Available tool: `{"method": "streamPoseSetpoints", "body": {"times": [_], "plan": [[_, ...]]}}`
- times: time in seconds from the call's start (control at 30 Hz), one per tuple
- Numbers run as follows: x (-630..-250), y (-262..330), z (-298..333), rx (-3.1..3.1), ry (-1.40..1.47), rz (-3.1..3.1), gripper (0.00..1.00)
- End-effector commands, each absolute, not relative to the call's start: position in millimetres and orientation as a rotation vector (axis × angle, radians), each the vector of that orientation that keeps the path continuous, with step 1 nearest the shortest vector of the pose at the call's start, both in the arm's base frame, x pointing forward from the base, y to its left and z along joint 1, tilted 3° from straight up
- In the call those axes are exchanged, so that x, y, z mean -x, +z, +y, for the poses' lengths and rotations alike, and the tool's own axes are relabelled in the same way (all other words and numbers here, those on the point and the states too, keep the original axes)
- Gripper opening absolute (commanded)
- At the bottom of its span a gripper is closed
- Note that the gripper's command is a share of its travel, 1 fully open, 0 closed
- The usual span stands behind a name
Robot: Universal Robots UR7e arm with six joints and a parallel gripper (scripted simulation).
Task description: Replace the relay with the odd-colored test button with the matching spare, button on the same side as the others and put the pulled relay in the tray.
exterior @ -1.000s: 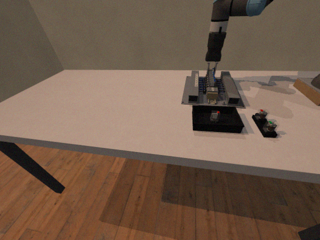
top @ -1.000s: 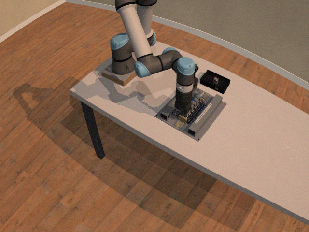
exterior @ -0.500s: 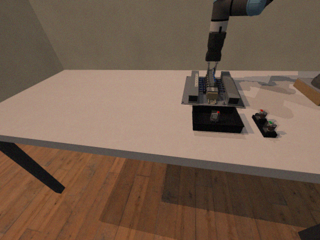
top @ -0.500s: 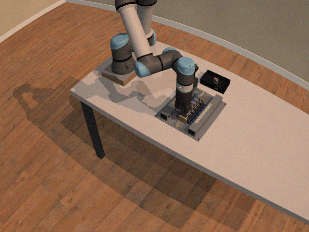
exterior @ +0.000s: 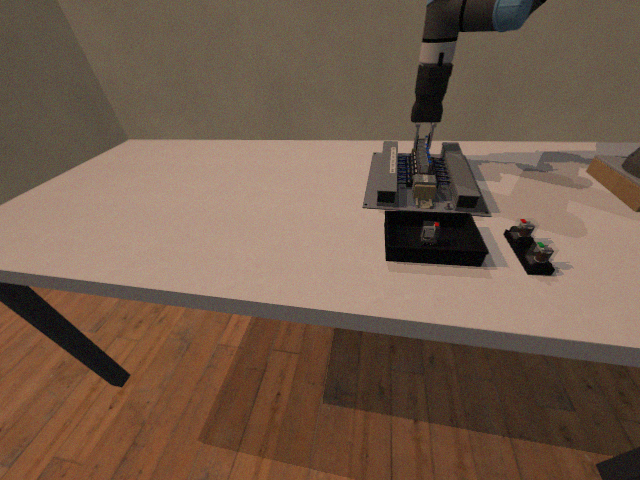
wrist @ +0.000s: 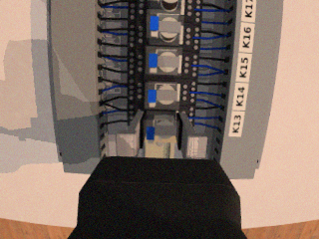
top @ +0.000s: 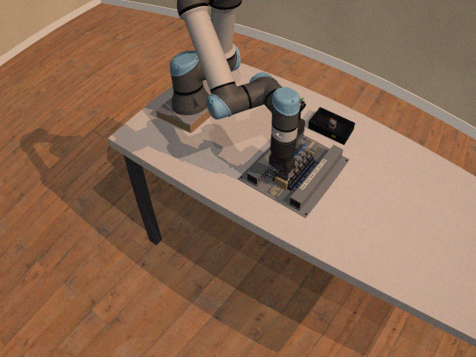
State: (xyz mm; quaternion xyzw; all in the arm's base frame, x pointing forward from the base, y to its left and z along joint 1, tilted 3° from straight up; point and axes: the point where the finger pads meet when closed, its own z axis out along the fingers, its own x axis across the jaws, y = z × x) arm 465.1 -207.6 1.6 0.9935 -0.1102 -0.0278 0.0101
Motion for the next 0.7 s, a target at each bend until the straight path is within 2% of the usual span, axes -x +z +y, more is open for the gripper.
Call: {"method": "streamPoseSetpoints", "body": {"times": [0.0,0.67], "plan": [[-465.6,2.5,-207.9,-3.100,-0.084,-0.344,0.00],[-465.4,0.5,-207.9,-3.100,-0.084,-0.344,0.00]]}}
